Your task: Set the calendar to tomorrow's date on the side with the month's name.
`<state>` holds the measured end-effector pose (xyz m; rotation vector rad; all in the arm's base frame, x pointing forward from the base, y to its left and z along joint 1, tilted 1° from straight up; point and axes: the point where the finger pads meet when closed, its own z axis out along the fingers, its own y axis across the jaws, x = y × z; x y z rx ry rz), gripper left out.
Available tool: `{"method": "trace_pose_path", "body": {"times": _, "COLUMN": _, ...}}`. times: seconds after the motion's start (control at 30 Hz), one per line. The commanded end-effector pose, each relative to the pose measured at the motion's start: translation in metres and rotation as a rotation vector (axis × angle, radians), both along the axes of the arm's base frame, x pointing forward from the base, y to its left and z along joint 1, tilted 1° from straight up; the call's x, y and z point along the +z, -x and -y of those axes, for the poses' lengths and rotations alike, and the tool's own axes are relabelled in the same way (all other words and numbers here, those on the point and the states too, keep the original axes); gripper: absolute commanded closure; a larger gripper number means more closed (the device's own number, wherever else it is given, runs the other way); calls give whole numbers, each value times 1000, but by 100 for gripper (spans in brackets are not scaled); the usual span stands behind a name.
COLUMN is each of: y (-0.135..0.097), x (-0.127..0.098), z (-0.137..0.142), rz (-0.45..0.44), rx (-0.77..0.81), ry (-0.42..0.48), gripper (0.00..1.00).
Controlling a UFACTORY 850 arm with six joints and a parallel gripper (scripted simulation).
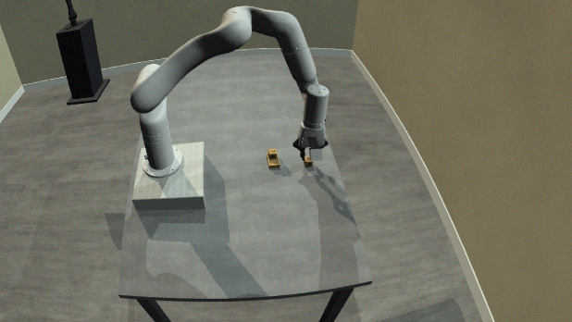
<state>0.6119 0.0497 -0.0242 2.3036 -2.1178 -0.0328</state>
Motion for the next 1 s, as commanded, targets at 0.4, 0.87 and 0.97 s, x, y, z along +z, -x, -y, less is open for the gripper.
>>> {"method": "trace_pose_path", "body": {"times": 0.4, "y": -1, "x": 2, "z": 0, "rz": 2, "rx": 0, "ry": 0, "gripper": 51}}
{"method": "trace_pose_path", "body": {"times": 0.87, "y": -2, "x": 41, "z": 0, "rz": 2, "rx": 0, "ry": 0, "gripper": 51}}
{"method": "trace_pose_path", "body": {"times": 0.97, "y": -2, "x": 43, "z": 0, "rz": 2, "rx": 0, "ry": 0, "gripper": 51}}
